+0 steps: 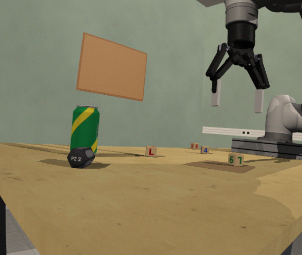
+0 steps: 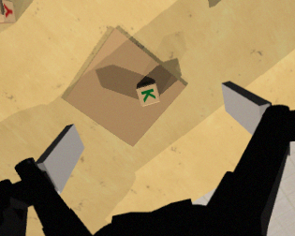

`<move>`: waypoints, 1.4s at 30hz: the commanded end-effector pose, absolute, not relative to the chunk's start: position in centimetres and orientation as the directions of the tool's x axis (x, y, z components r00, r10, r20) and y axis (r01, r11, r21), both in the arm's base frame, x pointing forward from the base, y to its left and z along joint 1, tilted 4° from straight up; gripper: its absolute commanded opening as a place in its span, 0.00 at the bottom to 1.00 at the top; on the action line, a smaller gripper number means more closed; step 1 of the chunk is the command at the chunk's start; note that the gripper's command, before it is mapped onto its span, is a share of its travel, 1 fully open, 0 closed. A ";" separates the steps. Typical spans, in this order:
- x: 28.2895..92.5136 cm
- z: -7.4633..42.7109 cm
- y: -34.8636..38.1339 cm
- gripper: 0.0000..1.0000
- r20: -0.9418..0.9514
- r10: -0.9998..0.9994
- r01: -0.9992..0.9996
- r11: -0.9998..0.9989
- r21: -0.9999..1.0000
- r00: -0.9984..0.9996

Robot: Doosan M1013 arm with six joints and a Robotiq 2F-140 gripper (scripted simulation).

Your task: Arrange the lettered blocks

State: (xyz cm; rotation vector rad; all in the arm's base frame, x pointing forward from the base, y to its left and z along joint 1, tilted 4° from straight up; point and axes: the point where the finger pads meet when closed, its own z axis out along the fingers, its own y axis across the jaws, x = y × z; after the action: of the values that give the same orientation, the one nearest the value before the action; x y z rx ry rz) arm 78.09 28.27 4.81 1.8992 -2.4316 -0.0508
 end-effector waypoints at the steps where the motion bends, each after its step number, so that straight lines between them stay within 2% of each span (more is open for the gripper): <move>1: 78.4 4.9 29.5 1.00 0.017 -0.973 -0.971 0.230 0.067 -0.229; 12: 78.4 4.9 29.4 1.00 0.018 -0.973 -0.971 0.230 0.065 -0.230; 22: 78.0 1.3 29.4 1.00 0.018 -0.973 -0.971 0.230 0.065 -0.230; 23: 78.0 1.3 29.4 0.46 0.018 -0.973 -0.971 0.230 0.065 -0.230; 42: 78.1 1.5 29.4 0.46 0.017 -0.973 -0.971 0.230 0.064 -0.230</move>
State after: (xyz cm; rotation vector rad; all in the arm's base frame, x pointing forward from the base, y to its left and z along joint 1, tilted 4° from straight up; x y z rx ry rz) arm 78.33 28.95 1.86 1.9049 -2.4289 -0.0549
